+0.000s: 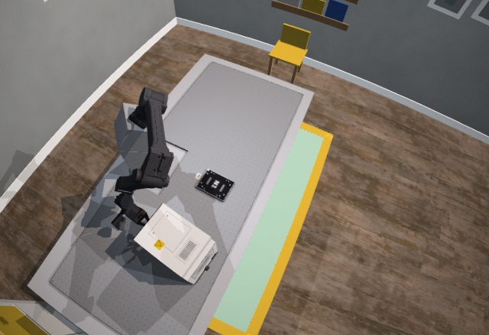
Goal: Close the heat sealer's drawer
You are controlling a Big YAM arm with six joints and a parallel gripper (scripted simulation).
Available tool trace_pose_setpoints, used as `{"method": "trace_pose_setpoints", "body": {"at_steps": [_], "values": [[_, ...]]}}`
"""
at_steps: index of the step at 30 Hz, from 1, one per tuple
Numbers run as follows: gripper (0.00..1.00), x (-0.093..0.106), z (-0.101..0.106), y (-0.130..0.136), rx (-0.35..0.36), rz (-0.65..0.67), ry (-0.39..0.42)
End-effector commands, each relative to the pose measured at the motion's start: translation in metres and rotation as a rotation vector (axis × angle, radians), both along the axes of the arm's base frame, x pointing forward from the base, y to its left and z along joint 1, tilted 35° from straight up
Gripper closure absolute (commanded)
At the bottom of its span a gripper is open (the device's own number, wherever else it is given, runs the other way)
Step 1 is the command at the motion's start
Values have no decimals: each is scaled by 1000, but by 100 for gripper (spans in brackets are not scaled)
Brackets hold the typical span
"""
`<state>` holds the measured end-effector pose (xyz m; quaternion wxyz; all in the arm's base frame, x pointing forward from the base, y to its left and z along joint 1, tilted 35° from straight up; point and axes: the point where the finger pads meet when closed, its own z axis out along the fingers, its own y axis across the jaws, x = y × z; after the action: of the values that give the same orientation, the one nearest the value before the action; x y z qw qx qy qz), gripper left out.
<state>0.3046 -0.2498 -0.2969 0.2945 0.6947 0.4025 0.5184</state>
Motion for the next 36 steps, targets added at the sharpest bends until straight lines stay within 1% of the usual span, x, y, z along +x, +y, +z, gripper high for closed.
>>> {"method": "trace_pose_setpoints", "body": {"at_steps": [1,28,29,31,32,33,36], "values": [[100,14,9,-5,-33,36,-34],[100,14,9,-5,-33,36,-34],[70,14,9,-5,-33,36,-34],[70,13,9,-4,-33,35,-32],[70,10,8,-7,-31,22,-30],[70,5,5,-3,-15,17,-19],[70,5,5,-3,-15,17,-19]]}}
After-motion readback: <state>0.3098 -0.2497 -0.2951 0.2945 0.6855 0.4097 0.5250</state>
